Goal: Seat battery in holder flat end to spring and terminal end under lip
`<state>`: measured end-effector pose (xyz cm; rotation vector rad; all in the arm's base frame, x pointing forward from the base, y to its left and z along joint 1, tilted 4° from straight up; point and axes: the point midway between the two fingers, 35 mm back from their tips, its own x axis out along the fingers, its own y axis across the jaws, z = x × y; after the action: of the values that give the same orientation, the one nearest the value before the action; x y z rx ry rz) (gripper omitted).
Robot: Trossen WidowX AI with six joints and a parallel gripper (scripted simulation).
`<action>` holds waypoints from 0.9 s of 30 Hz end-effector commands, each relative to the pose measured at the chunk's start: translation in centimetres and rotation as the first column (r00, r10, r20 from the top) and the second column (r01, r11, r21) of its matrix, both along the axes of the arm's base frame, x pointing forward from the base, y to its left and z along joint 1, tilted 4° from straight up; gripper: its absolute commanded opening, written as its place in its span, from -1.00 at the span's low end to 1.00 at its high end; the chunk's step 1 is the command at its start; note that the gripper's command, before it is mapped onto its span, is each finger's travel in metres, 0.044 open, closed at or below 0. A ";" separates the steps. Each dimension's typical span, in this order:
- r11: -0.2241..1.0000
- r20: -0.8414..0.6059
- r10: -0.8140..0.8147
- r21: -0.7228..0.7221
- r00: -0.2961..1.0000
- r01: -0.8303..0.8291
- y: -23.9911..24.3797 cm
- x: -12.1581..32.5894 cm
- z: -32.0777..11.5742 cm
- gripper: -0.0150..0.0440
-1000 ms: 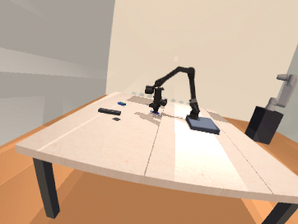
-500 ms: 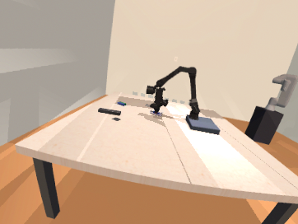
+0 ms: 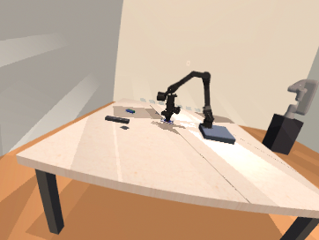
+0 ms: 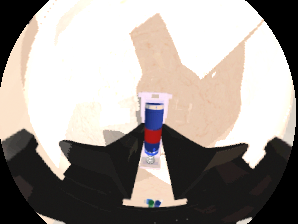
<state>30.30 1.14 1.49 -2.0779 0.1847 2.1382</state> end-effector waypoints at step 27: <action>1.000 0.000 0.000 -0.001 1.000 0.000 -0.6 -0.6 8.4 0.95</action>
<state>29.71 0.72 7.40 -2.0571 0.1926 2.1558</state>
